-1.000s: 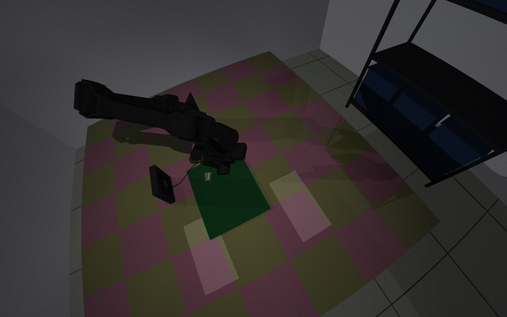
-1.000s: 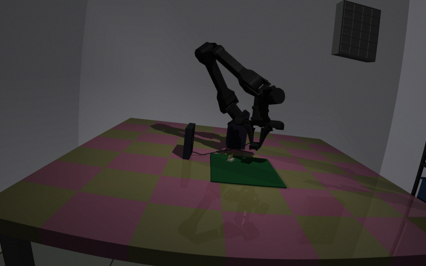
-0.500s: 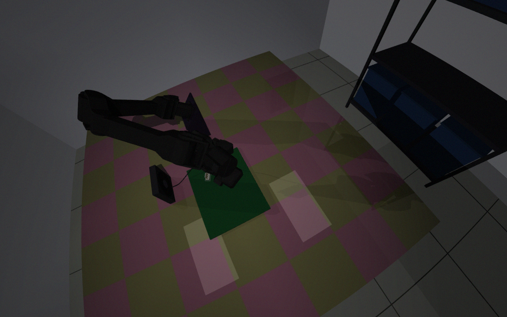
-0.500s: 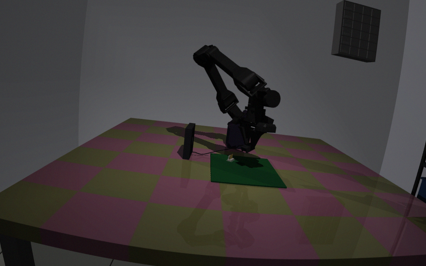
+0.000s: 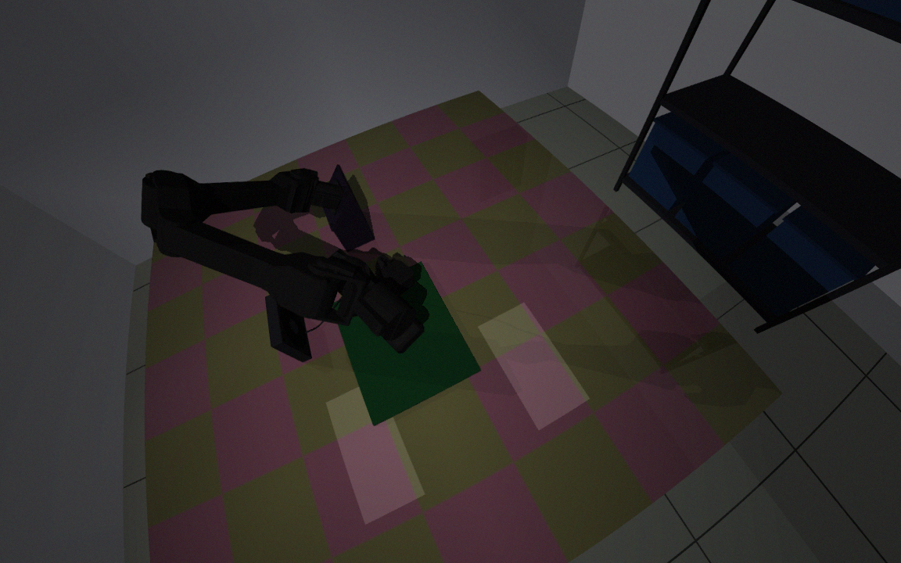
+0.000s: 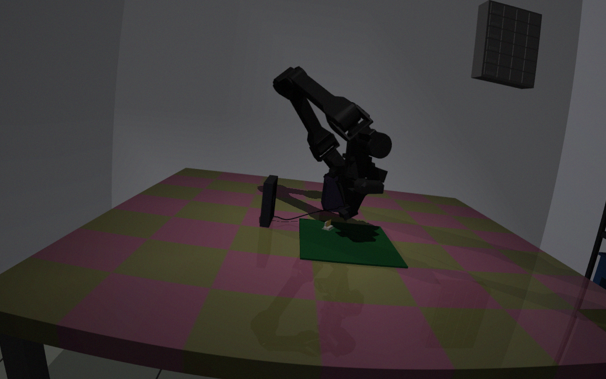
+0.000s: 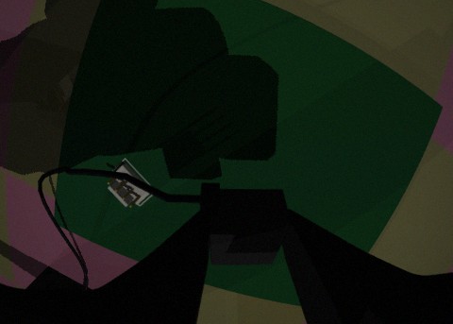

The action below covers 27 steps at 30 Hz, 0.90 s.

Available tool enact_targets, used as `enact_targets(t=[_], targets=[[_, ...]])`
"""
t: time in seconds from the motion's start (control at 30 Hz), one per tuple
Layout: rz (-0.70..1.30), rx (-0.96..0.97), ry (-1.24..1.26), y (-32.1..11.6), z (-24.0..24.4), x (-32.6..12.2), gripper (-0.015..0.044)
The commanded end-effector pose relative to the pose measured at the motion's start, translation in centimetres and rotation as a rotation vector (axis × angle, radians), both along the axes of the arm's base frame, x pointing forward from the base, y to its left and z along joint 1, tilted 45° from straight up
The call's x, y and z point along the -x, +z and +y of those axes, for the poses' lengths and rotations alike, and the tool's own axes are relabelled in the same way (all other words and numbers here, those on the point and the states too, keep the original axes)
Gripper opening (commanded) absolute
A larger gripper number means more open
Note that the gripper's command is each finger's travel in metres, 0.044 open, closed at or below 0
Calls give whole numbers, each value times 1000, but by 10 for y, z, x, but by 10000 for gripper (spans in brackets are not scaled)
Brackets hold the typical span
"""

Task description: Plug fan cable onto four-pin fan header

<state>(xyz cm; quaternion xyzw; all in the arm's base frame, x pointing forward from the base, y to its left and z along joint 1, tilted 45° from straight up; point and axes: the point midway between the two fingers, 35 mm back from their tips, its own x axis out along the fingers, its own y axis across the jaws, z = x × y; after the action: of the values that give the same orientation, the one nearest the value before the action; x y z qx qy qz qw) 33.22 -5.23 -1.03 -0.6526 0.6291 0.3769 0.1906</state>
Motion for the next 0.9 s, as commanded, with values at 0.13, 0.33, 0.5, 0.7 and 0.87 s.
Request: enact_targets(t=[0.13, 0.33, 0.5, 0.7, 0.87], targets=[[74, -124, -44, -7, -7, 2, 0], [121, -224, -74, -10, -11, 3, 0], [154, -309, -98, -12, -14, 4, 0], [185, -414, -126, -14, -17, 5, 0], [204, -503, -147, -14, -19, 5, 0]])
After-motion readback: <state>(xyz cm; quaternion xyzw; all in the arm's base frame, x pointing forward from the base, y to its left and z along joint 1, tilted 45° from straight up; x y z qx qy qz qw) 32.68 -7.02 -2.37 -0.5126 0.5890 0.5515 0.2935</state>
